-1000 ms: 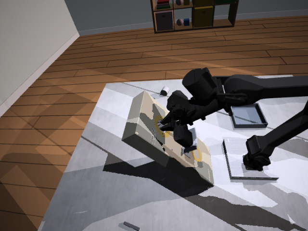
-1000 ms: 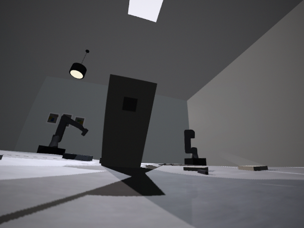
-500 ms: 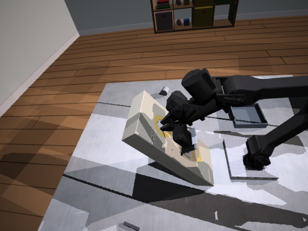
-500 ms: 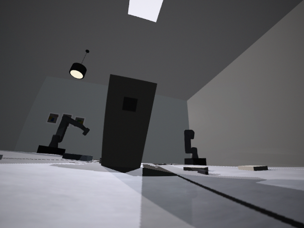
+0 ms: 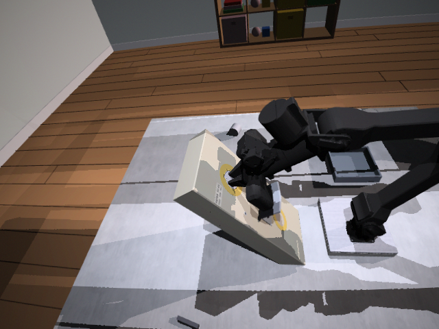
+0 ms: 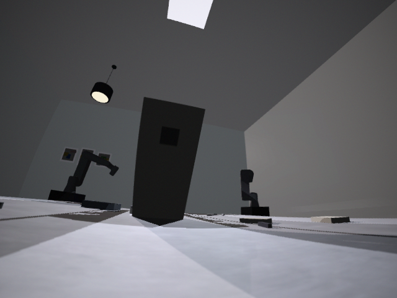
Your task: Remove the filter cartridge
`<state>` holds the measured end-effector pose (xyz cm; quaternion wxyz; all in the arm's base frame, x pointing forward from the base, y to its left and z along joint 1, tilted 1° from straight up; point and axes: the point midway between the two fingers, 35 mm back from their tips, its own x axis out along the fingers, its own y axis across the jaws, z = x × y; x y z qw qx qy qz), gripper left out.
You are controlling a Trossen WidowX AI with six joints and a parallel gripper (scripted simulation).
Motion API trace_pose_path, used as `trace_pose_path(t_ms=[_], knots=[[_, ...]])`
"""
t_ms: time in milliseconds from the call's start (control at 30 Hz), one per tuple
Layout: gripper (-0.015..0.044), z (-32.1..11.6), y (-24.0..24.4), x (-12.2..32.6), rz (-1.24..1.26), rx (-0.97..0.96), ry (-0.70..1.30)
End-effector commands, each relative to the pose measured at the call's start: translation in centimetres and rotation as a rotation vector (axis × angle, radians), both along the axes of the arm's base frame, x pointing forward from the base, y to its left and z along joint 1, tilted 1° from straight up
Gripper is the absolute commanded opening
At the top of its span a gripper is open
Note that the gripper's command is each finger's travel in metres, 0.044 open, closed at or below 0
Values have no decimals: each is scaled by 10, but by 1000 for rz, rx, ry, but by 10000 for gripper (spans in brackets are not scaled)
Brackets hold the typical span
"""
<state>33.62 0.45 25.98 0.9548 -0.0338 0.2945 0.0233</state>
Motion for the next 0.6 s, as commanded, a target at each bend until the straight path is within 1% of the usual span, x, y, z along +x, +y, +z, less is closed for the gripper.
trace_pose_path(t_ms=[0,33,67,200,567], knots=[[36,-1,0,1,-1,0,2],[10,-1,0,1,-1,0,2],[0,-1,0,1,-1,0,2],[0,-3,0,3,27,-41,4],[0,-7,0,6,243,-355,-2]])
